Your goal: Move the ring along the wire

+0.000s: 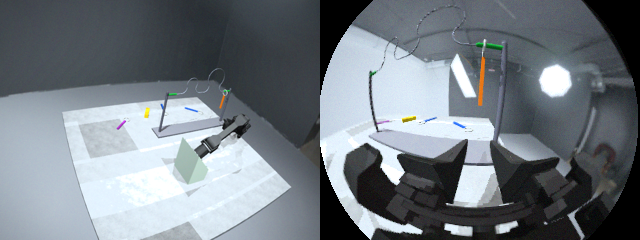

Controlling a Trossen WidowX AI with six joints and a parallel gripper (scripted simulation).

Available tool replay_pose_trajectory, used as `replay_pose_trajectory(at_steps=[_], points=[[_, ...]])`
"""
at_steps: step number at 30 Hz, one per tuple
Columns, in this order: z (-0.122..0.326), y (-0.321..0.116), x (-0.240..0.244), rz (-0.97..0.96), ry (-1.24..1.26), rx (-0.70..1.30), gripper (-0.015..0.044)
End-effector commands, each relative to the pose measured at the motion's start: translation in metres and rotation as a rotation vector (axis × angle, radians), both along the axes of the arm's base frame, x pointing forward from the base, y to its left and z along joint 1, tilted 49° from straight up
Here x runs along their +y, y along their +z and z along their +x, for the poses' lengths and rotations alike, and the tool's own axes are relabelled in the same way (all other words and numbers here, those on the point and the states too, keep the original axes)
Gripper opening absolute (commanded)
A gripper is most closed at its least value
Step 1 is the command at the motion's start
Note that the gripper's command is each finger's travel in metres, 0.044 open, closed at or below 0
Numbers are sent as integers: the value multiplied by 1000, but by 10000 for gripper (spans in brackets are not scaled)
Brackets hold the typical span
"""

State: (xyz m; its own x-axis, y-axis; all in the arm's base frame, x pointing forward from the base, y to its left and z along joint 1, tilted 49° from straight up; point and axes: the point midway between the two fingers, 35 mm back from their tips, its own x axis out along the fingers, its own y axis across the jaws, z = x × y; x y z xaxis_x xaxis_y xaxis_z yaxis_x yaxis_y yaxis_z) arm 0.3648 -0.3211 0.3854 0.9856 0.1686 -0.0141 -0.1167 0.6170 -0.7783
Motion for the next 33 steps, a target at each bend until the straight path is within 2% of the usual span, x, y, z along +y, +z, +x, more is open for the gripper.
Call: replay_pose_trajectory(at_steps=[1,6,12,33], points=[[1,7,4,0,23,-7,160],[8,11,9,1,23,-8,160],[43,39,50,4,23,-12,160],[66,41,53,5,23,-14,160]])
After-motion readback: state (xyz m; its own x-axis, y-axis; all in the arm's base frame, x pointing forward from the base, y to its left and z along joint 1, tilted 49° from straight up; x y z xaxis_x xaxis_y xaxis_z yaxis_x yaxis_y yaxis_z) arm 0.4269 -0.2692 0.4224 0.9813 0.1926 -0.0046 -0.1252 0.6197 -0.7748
